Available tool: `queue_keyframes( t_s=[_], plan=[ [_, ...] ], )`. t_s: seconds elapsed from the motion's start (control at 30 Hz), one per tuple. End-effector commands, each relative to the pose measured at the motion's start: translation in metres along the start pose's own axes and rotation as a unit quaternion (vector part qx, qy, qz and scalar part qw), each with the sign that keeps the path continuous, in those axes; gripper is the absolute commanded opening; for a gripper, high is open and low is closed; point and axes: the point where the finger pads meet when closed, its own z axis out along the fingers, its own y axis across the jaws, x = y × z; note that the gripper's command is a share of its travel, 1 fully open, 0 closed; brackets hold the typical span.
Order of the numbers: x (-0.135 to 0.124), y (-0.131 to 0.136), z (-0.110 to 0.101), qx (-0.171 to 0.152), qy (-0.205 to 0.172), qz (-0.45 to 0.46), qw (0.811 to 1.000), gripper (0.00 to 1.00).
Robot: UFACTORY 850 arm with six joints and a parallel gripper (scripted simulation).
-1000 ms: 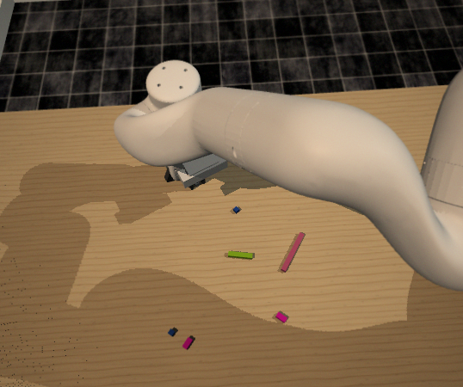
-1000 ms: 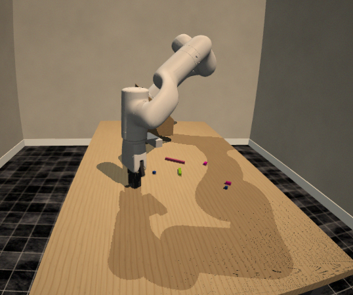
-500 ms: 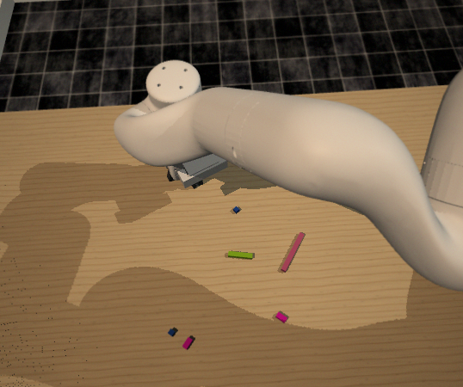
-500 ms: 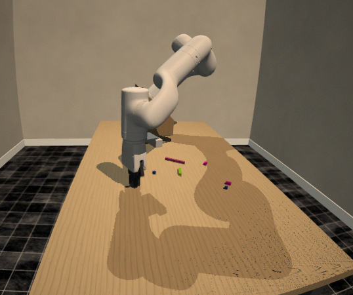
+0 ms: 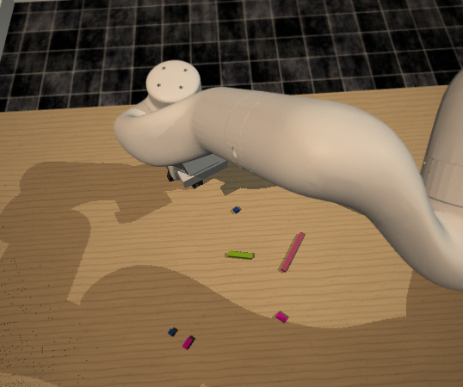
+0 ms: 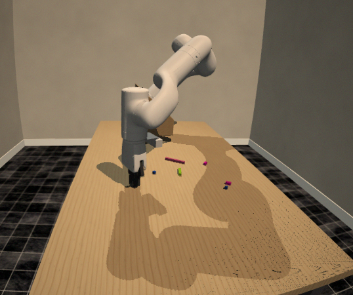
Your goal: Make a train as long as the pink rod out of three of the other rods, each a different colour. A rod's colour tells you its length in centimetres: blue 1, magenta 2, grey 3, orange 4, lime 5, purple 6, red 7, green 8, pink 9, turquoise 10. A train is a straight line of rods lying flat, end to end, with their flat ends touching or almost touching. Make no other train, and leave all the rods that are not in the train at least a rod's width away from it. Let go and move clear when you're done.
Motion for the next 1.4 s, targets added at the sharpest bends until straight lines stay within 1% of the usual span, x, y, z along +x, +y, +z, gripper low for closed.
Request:
queue_keyframes(
  t_s=[0.0, 0.53, 0.73, 0.87, 1.07, 1.17, 1.23, 1.37],
  plan=[
    [0.0, 0.001, -0.001, -0.001, -0.001, 0.0, 1.0, 0.04],
    [0.0, 0.001, -0.001, -0.001, -0.001, 0.0, 1.0, 0.04],
    [0.0, 0.001, -0.007, -0.001, -0.001, 0.0, 1.0, 0.04],
    [0.0, 0.001, -0.026, -0.001, -0.001, 0.0, 1.0, 0.04],
    [0.0, 0.001, -0.07, -0.001, -0.001, 0.0, 1.0, 0.04],
    [0.0, 0.001, -0.089, -0.001, -0.001, 0.0, 1.0, 0.04],
    [0.0, 0.001, -0.097, -0.001, -0.001, 0.0, 1.0, 0.04],
    [0.0, 0.001, -0.101, -0.001, -0.001, 0.0, 1.0, 0.04]
  ],
)
